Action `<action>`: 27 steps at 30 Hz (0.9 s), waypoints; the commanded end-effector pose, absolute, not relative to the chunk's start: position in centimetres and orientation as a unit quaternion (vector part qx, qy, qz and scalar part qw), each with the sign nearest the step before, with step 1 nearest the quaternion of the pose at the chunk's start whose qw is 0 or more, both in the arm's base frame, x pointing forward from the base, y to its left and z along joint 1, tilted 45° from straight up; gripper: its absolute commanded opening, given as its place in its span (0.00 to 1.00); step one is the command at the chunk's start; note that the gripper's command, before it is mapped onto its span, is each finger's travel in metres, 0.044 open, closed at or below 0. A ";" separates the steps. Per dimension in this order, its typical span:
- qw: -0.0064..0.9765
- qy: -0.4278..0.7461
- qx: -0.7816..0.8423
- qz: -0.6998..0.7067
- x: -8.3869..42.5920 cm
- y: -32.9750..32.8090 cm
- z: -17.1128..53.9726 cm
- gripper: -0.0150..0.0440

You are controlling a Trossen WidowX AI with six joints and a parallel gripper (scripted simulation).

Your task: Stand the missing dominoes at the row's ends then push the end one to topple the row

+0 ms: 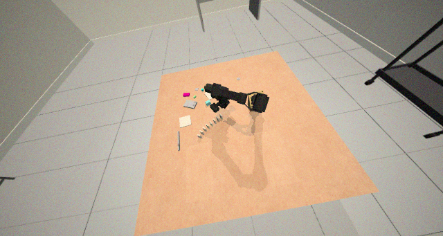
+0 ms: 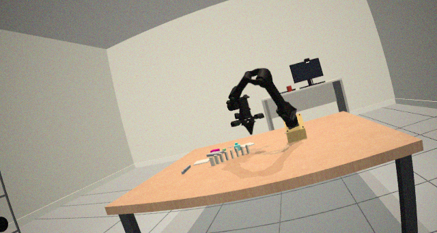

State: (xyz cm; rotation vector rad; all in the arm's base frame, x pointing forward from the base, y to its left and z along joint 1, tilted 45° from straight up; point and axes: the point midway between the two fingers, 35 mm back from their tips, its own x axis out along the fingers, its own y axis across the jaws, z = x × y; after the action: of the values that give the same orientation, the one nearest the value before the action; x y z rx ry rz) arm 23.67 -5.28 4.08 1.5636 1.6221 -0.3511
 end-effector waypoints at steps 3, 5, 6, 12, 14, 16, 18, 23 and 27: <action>0.418 0.644 0.625 -0.140 23.8 -5.3 4.2 0.25; 0.418 0.644 0.625 -0.140 23.8 -5.3 4.2 0.25; 0.418 0.644 0.625 -0.140 23.8 -5.3 4.2 0.25; 0.418 0.644 0.625 -0.140 23.8 -5.3 4.2 0.25; 0.418 0.644 0.625 -0.140 23.8 -5.3 4.2 0.25; 0.418 0.644 0.625 -0.140 23.8 -5.3 4.2 0.25; 0.418 0.644 0.625 -0.140 23.8 -5.3 4.2 0.25; 0.418 0.644 0.625 -0.140 23.8 -5.3 4.2 0.25; 0.419 0.643 0.625 -0.141 24.6 -2.6 1.1 0.25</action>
State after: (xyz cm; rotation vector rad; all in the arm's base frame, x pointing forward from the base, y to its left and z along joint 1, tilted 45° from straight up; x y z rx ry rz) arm 24.30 -4.85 3.27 1.5617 1.5946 -0.3554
